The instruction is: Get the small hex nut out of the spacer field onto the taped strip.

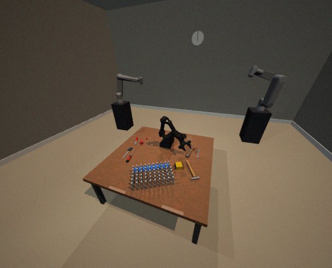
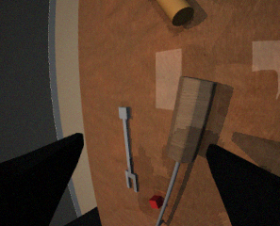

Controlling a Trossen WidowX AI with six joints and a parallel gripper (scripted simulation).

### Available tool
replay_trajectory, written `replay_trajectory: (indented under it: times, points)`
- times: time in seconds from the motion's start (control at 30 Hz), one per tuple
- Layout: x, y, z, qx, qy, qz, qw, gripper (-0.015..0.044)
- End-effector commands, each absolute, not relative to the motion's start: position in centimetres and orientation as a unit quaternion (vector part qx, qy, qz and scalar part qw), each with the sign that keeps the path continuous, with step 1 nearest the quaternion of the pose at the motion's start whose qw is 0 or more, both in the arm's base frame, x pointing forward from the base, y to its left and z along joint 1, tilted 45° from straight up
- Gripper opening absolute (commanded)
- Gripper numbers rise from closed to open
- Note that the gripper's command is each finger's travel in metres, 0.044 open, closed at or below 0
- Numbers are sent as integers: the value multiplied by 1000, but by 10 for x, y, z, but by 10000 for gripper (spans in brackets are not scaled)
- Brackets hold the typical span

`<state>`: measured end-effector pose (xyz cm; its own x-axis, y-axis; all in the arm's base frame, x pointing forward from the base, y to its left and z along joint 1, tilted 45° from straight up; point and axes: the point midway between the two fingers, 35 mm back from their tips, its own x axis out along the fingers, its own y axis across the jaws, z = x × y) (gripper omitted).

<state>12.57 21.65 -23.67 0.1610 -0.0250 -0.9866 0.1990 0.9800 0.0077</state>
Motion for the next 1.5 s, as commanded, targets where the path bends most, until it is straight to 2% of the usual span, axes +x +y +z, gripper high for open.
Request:
replay_trajectory:
  times: [0.0,0.23,0.5,1.03,1.23,1.47]
  points:
    - [127,217,-240,64,650,-85,753,440]
    - [137,220,-259,11,730,-172,661,440]
    - [150,223,-248,-16,805,-260,533,440]
    - [150,223,-248,-17,807,-261,530,440]
    - [150,223,-248,-17,807,-261,530,282]
    - [150,223,-248,-17,807,-261,530,280]
